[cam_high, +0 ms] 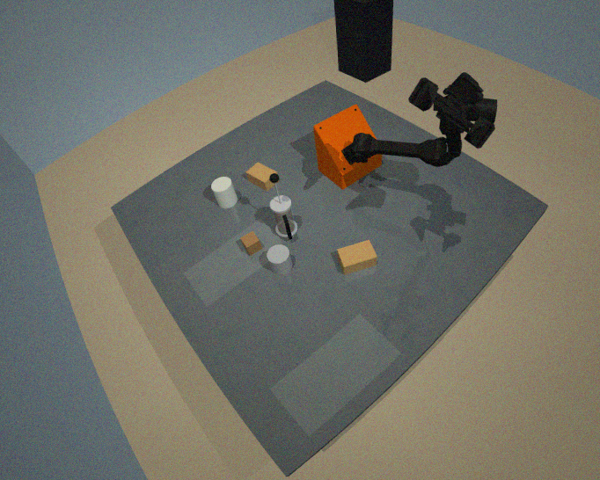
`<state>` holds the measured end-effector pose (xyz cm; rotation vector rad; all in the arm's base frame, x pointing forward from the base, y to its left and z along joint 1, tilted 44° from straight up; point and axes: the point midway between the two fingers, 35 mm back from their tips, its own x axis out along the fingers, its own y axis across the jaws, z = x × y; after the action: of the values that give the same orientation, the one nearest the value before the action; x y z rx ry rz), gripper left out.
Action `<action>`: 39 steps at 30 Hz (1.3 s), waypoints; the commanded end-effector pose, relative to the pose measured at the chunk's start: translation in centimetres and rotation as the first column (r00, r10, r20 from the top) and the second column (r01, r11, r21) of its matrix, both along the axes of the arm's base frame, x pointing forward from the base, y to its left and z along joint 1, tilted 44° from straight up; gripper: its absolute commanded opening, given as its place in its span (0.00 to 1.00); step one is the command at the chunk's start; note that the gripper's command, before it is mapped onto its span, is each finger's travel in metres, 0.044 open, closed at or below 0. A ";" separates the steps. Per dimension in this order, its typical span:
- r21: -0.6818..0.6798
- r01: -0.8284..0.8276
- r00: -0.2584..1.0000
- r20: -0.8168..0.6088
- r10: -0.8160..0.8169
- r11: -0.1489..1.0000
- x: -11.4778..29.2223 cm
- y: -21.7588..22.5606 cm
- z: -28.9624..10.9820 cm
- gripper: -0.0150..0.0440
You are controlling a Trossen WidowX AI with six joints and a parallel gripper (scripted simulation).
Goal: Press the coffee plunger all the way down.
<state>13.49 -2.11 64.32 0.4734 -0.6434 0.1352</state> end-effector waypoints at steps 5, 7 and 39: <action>0.018 0.051 0.960 -0.278 -0.044 0.999 7.6 -7.5 -7.6 1.00; 0.019 0.051 0.934 -0.355 -0.041 0.999 9.3 -9.2 -10.3 1.00; 0.304 -0.298 0.477 -0.774 0.416 0.905 15.0 -10.8 -48.1 1.00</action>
<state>28.52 -14.64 18.06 0.7143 0.4130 0.2449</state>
